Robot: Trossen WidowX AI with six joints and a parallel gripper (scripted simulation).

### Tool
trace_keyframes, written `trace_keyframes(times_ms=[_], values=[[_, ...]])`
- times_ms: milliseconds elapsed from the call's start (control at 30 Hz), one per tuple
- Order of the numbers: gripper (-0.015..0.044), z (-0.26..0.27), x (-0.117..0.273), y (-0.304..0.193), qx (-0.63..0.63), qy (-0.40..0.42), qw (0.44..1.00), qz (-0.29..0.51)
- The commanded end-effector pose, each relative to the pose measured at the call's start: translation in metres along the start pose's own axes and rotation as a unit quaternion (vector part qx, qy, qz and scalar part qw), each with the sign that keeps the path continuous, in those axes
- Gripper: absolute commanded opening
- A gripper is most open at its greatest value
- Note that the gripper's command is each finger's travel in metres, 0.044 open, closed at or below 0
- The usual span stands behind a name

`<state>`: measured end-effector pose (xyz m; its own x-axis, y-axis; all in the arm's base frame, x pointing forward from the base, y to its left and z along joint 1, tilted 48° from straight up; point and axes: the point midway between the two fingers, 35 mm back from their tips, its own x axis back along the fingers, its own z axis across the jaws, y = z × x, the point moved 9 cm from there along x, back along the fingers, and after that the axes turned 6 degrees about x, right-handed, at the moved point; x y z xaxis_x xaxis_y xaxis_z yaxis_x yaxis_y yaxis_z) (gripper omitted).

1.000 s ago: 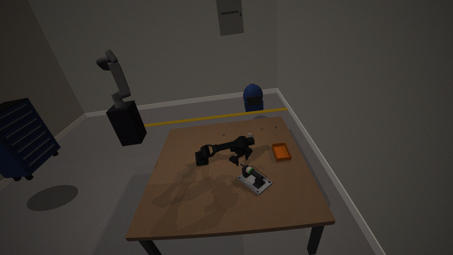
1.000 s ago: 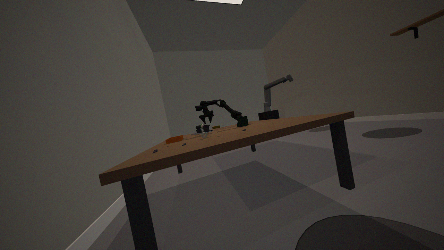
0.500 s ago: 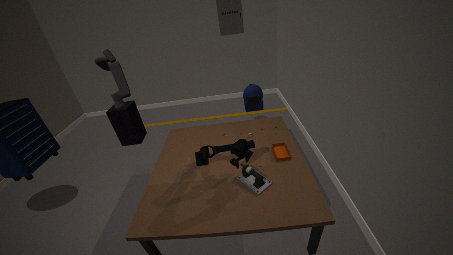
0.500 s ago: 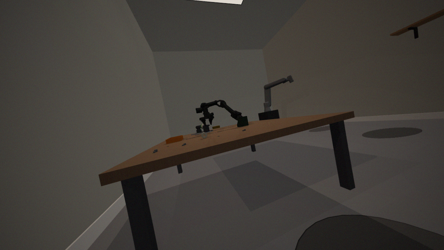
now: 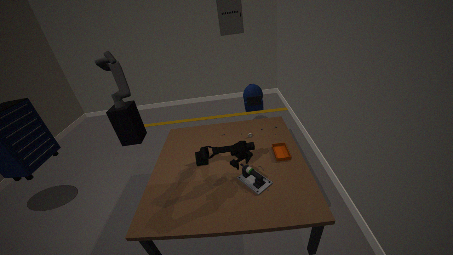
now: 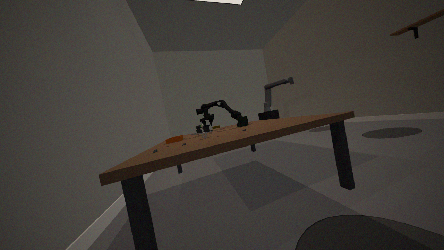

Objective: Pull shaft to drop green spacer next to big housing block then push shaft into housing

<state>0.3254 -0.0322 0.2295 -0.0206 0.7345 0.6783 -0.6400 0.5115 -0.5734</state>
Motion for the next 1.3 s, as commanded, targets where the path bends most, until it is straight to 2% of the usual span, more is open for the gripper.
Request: trace_keyframes(times_ms=[0,800,1267], values=[[0.0440,0.000,0.000,0.000,0.002,0.001,1.000,0.003],[0.0440,0.000,0.000,0.000,0.002,0.001,1.000,0.003],[0.0440,0.000,-0.018,0.000,0.002,0.001,1.000,0.003]])
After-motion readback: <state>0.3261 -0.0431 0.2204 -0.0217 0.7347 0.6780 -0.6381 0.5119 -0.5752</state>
